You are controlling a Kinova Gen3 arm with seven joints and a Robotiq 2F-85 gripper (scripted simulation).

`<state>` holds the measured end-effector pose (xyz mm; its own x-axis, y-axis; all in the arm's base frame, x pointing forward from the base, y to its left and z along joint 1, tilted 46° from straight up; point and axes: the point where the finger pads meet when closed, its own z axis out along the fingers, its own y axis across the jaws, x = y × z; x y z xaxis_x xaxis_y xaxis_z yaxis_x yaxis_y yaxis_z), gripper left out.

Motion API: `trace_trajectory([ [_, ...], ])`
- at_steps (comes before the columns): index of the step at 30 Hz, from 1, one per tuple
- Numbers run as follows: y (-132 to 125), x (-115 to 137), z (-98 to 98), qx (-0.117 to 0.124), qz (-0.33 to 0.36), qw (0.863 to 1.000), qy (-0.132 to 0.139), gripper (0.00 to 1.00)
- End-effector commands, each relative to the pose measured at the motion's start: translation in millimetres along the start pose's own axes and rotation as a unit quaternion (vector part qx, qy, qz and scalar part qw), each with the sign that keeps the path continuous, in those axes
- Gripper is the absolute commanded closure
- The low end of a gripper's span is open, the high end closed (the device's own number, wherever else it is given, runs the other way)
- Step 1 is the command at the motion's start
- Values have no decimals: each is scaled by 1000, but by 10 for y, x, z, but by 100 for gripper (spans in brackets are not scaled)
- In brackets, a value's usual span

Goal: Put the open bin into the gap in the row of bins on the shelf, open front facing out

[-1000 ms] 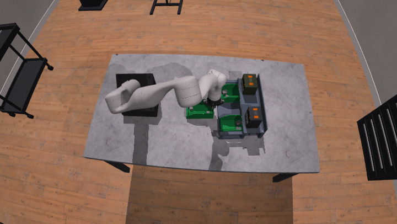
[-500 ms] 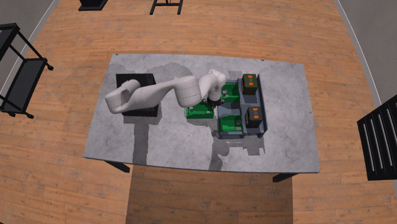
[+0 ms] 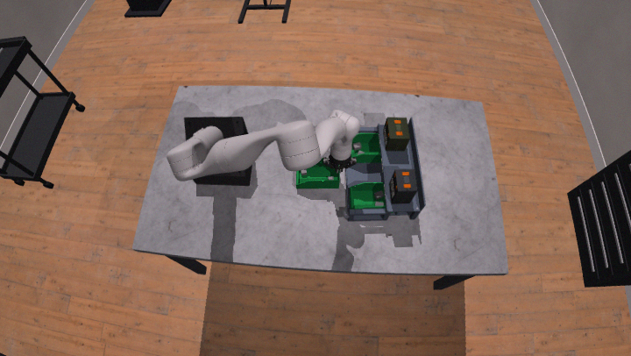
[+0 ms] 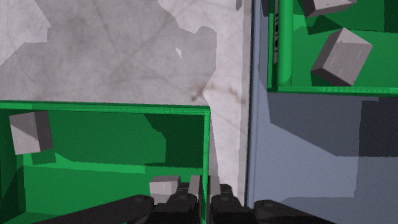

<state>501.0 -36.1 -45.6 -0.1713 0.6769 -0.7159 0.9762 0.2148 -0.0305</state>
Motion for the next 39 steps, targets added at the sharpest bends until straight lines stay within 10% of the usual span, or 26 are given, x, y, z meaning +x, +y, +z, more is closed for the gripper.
trace_trajectory([
  [1, 7, 3, -10, -1, 0, 1000, 0, 90],
  [39, 6, 3, -203, -1, 0, 1000, 0, 90],
])
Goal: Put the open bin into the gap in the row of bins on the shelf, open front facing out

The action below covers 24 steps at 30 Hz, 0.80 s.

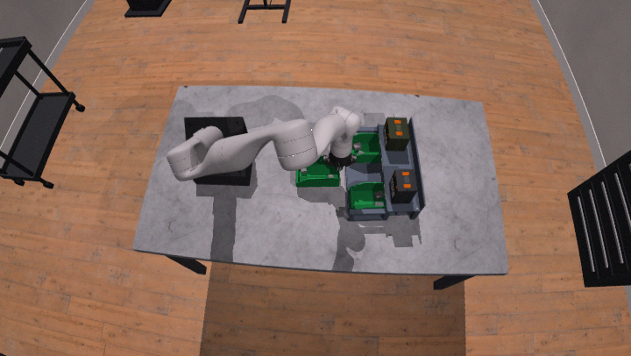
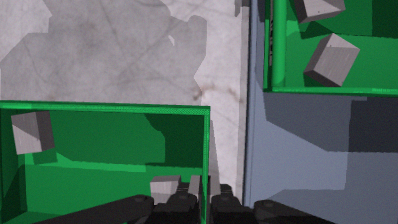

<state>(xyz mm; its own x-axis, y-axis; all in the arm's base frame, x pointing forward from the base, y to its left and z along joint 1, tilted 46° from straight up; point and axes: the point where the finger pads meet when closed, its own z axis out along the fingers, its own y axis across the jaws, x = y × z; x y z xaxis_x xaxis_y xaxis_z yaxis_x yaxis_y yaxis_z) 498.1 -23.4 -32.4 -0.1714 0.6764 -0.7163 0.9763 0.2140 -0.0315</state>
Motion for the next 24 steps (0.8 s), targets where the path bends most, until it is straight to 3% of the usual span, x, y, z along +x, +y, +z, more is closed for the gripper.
trace_trajectory([
  [1, 11, 6, -18, -2, 0, 1000, 1, 90],
  [7, 14, 9, -99, -2, 0, 1000, 1, 90],
  [24, 14, 9, -74, -2, 0, 1000, 1, 90],
])
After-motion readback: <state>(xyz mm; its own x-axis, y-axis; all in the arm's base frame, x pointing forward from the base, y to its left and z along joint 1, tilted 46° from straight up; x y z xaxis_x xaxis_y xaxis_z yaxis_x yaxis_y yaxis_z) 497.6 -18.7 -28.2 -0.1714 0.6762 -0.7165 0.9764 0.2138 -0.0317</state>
